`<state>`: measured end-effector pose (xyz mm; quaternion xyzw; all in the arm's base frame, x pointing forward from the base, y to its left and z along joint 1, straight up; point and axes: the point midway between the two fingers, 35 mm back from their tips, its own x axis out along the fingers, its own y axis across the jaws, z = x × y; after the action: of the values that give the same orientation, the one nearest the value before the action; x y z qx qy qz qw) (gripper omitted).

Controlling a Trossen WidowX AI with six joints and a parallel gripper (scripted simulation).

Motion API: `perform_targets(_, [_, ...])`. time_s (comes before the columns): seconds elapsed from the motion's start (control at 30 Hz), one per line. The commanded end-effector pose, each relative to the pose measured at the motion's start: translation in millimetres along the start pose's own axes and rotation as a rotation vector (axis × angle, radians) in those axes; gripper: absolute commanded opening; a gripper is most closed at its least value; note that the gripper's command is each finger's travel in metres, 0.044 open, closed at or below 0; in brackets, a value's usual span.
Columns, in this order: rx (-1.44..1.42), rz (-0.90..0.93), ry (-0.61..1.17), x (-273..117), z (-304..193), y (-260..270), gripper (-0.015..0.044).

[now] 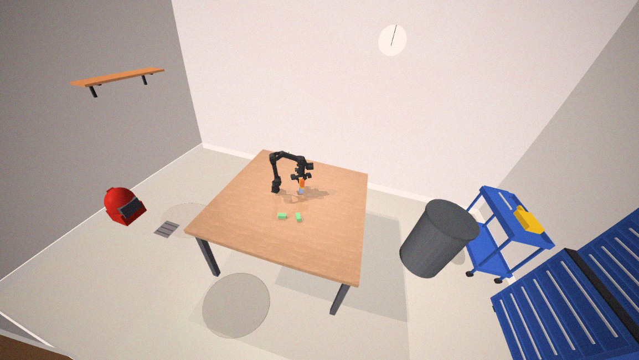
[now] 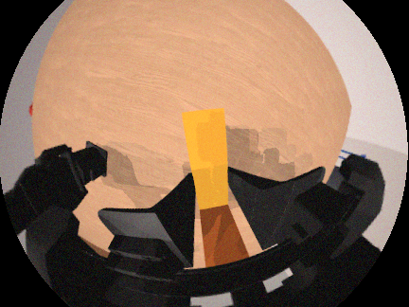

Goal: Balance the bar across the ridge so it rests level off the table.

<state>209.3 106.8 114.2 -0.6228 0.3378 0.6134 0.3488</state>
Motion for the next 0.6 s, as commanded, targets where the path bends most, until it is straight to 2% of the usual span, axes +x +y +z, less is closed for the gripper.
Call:
perform_targets(0.0, [-0.002, 0.0, -0.002, 1.7, 0.6, 0.1, 0.0])
perform_targets(0.57, [-0.002, 0.0, -0.002, 0.2, 0.8, 0.0, 0.0])
